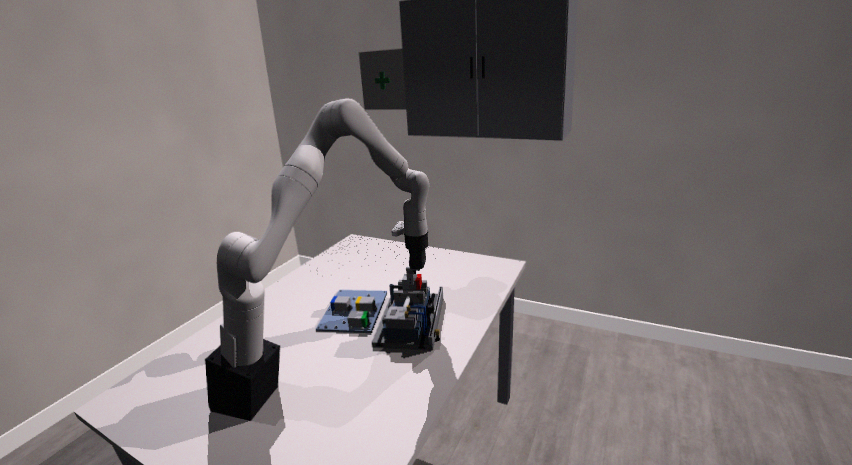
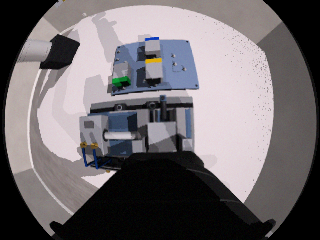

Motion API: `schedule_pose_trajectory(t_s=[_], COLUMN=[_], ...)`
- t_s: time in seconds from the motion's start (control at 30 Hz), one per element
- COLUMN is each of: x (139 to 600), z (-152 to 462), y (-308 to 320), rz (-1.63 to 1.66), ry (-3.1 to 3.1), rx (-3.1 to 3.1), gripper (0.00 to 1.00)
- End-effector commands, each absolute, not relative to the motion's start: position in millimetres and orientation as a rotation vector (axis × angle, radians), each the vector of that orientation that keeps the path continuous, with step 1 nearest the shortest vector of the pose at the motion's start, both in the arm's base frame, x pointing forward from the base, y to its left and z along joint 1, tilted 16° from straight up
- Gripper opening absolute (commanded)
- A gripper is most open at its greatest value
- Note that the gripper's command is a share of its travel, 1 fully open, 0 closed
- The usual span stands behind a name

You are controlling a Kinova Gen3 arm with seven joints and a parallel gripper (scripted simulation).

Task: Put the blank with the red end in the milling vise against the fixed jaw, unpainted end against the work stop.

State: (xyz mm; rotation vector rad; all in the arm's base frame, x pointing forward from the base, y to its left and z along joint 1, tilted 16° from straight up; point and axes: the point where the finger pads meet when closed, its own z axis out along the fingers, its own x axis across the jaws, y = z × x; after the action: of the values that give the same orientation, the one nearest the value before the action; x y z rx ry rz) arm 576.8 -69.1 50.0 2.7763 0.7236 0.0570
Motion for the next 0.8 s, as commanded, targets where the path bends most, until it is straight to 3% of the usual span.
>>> schedule_pose_trajectory(t_s=[0.0, 0.77], x=[577.4, 577.7], z=[50.8, 49.0], y=[-68.8, -69.3], rz=[0.060, 0.060], ry=[0.724, 0.724], rx=[2.776, 2.776], gripper=[0.00, 0.00])
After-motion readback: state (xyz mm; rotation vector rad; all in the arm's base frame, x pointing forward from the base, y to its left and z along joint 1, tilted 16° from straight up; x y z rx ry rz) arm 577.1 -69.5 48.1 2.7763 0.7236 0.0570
